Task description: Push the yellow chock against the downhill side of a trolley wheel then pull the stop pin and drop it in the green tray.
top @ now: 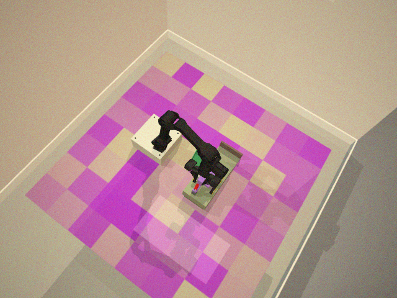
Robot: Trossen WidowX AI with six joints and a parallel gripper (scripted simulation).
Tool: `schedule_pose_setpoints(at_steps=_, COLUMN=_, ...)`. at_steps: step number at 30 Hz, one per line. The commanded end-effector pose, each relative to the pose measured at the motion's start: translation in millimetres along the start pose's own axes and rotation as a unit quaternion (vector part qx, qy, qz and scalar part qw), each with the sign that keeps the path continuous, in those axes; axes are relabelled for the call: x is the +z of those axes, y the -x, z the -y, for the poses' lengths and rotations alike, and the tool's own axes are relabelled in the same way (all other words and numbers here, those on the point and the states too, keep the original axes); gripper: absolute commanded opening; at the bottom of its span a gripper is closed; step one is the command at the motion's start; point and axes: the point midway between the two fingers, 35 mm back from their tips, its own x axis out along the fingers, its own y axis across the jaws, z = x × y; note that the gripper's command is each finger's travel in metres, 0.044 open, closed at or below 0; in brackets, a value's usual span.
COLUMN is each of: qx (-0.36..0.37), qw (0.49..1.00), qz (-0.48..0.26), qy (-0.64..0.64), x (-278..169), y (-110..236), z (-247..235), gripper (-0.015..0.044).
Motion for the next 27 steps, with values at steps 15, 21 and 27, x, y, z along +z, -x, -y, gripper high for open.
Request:
schedule_pose_setpoints(at_steps=15, qx=0.005, qw=1.0, qz=-0.002, qy=0.005, x=0, y=-26, z=-2, gripper=0.019)
schedule_pose_setpoints(at_steps=21, qx=0.005, qw=1.0, qz=-0.002, qy=0.005, x=0, y=-26, z=-2, gripper=0.019)
schedule_pose_setpoints(at_steps=27, qx=0.004, qw=1.0, qz=-0.002, qy=0.005, x=0, y=-31, z=-2, gripper=0.019)
